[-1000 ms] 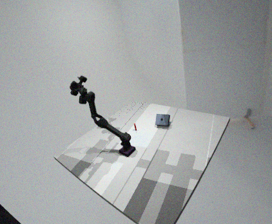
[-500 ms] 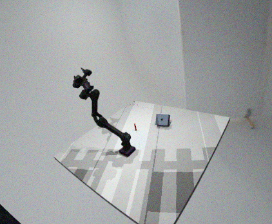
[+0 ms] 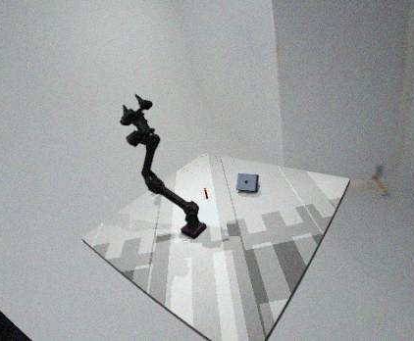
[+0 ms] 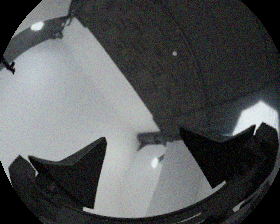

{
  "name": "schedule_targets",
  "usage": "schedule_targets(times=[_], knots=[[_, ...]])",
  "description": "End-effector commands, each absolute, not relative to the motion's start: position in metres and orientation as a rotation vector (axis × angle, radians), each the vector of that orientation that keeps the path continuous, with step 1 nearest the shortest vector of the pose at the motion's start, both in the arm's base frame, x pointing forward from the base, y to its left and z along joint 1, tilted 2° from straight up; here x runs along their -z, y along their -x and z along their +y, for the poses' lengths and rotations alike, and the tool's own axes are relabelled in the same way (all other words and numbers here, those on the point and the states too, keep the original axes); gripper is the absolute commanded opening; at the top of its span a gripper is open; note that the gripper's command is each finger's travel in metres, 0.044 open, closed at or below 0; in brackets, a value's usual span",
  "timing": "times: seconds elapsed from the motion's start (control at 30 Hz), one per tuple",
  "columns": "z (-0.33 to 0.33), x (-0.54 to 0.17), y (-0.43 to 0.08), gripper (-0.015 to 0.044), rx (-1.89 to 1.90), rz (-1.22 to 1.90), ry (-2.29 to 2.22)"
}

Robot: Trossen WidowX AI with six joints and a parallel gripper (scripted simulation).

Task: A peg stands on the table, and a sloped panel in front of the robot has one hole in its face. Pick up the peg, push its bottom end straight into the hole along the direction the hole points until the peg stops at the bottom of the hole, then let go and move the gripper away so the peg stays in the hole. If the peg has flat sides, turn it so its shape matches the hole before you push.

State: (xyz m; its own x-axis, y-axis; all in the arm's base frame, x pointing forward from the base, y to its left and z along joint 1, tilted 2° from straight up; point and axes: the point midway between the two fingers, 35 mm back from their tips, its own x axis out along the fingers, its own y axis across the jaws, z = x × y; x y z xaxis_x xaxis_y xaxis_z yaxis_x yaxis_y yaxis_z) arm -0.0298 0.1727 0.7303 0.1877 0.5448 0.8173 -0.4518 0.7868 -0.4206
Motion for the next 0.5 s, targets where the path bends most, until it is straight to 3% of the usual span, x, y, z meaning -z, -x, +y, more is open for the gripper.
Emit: schedule_targets(times=[0.0,0.47], knots=[[0.141,-0.739,0.017,0.044,-0.64,-1.208,0.046],[0.052,-0.751,-0.035,0.044,-0.392,-1.202,-0.036]])
